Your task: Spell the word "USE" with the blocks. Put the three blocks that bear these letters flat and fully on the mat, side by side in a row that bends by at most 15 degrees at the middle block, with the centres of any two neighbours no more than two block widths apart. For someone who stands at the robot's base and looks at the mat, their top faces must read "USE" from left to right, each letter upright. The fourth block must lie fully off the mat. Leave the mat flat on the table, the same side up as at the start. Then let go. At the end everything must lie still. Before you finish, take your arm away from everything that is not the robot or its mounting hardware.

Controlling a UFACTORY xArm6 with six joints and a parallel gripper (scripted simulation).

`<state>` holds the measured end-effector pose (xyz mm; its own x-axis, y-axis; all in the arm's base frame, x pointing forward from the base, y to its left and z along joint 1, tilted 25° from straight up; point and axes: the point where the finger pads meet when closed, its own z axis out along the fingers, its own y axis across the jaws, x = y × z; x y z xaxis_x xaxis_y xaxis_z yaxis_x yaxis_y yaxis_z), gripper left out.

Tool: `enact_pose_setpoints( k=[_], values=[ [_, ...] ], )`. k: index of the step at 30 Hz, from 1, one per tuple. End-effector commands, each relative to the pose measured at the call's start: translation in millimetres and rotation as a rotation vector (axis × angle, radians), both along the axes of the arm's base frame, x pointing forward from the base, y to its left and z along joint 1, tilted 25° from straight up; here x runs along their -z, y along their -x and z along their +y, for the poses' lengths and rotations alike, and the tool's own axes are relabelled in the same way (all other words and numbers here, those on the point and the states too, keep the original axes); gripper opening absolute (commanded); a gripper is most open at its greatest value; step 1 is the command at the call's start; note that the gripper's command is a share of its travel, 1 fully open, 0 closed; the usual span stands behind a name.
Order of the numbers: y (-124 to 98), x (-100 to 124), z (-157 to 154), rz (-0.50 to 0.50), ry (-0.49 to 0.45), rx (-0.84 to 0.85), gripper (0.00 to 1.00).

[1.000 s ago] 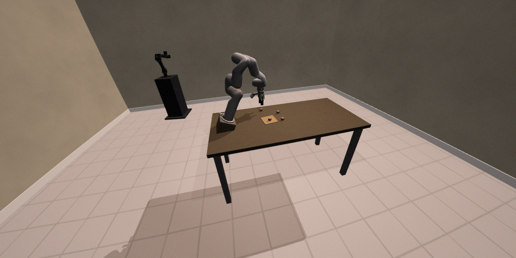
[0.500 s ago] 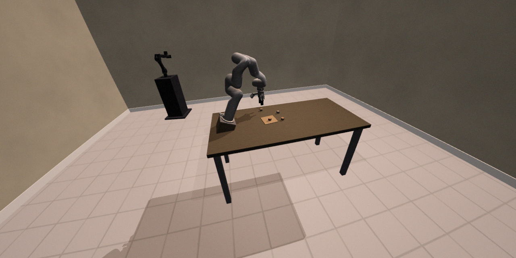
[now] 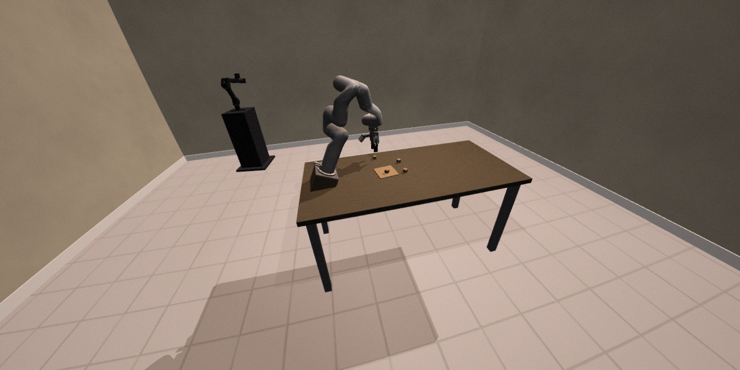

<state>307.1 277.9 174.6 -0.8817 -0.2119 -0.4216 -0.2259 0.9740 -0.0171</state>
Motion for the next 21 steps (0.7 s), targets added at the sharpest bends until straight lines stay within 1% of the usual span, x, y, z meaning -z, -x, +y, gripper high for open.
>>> enact_pose_setpoints(
  k=[1, 13, 21],
  values=[
    [-2, 3, 1, -0.003, -0.003, 0.0, 0.63],
    [-10, 20, 3, -0.003, -0.003, 0.0, 0.63],
    [-14, 28, 4, -0.003, -0.003, 0.0, 0.63]
  ],
)
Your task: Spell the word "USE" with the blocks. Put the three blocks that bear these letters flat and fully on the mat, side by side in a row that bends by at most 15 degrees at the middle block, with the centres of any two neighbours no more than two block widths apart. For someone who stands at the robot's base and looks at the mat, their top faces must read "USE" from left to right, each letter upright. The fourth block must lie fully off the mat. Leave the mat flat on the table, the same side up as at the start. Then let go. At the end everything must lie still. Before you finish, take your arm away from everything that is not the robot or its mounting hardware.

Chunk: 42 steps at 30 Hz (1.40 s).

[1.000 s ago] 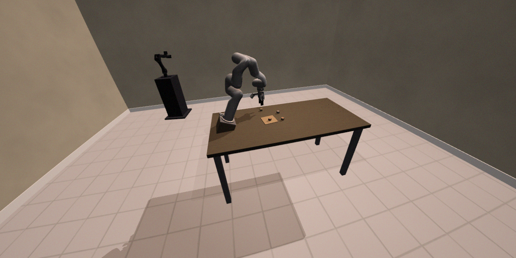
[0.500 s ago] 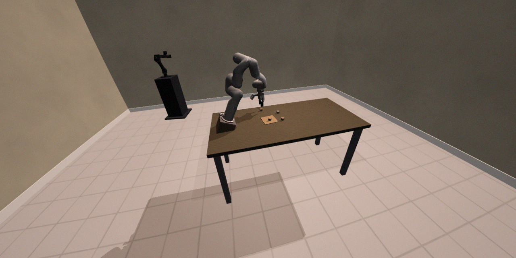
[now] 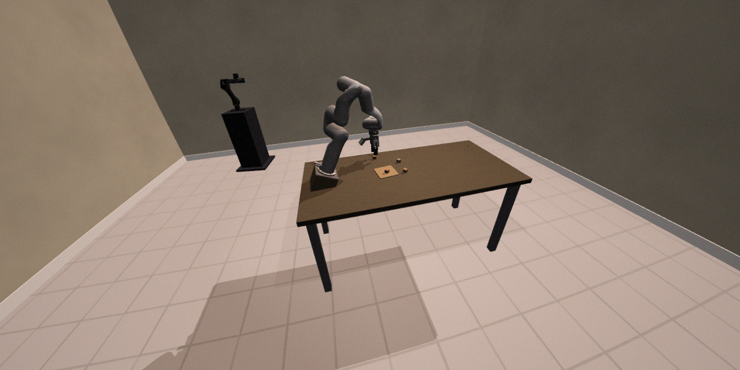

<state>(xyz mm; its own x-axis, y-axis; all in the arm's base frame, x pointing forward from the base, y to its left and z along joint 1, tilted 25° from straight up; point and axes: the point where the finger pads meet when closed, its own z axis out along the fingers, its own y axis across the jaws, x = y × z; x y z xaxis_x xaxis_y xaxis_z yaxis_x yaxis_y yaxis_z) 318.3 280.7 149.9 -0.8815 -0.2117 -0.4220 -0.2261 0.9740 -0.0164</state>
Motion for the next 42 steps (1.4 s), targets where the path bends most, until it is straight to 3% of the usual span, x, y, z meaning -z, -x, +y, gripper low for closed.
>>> enact_pose_setpoints(
  k=[1, 42],
  values=[
    [-3.0, 4.3, 1.4, -0.003, -0.002, 0.0, 0.63],
    [-6.8, 12.7, 2.3, -0.003, -0.002, 0.0, 0.63]
  ],
)
